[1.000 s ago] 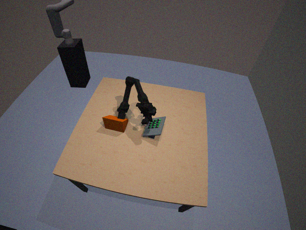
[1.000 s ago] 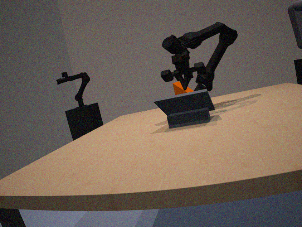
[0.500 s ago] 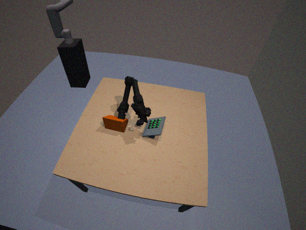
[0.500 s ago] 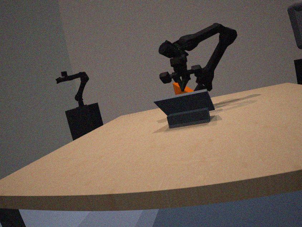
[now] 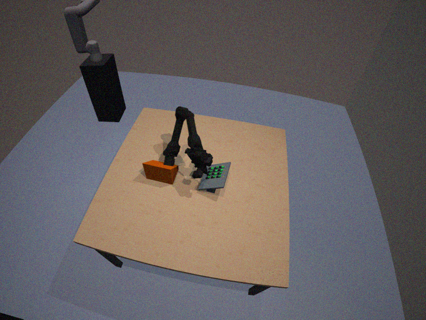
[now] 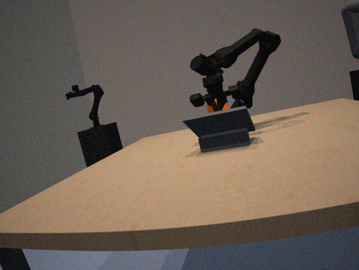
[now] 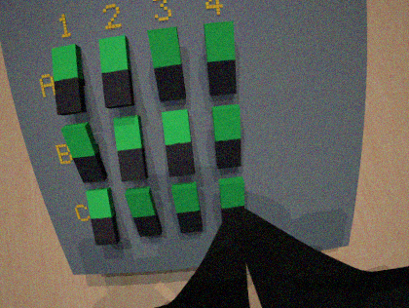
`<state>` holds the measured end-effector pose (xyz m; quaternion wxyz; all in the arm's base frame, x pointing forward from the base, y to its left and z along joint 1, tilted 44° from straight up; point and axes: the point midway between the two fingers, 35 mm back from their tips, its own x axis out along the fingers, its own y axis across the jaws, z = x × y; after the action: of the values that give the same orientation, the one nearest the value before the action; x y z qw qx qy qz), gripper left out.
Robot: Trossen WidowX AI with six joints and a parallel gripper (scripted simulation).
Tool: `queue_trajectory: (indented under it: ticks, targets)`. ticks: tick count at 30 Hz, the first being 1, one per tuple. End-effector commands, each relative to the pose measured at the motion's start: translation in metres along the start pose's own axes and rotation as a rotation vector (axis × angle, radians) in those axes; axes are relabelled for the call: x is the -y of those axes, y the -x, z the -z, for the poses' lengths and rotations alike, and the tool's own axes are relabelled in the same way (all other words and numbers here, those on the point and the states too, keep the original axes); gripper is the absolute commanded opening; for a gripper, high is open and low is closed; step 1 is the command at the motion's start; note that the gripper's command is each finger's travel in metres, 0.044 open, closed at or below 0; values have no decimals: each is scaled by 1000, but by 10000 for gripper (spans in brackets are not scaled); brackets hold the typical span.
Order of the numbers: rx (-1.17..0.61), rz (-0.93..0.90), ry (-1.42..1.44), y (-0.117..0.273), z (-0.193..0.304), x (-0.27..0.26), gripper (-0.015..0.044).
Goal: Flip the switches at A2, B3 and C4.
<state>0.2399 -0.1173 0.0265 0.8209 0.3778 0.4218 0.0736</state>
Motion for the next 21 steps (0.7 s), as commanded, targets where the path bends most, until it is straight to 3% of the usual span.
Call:
queue_trajectory:
  ticks: [1, 21]
  targets:
    - [-7, 4, -8, -5, 2, 2, 0]
    - [-6, 3, -7, -26, 1, 1, 0]
